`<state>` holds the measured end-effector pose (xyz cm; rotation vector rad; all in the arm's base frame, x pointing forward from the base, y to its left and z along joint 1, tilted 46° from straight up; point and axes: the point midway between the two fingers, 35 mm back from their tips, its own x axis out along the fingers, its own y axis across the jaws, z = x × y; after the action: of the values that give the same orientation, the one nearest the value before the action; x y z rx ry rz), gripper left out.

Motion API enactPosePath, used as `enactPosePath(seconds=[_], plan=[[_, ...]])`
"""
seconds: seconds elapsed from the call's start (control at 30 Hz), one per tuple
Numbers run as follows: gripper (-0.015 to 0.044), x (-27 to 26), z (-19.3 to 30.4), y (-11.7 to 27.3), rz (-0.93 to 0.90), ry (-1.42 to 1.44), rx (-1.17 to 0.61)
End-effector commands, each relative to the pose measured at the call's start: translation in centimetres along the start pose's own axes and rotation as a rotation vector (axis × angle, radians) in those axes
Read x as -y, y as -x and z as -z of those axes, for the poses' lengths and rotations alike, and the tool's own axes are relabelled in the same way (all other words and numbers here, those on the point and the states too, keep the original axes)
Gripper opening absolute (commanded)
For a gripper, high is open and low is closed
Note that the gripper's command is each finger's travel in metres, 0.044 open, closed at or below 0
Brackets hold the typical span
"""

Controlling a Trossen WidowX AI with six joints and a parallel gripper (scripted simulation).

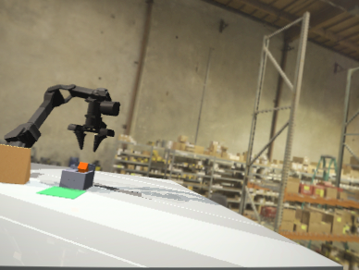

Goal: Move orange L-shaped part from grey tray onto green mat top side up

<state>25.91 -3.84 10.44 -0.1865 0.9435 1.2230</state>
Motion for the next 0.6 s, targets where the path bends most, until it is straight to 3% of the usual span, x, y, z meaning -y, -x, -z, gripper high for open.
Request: enactPosePath(seconds=[0.0, 0.57], plan=[[0.0280, 0.5, 1.7, -0.1, -0.010, 0.270, -0.003], [0.0280, 0.5, 1.7, -3.3, -0.010, 0.270, -0.002]])
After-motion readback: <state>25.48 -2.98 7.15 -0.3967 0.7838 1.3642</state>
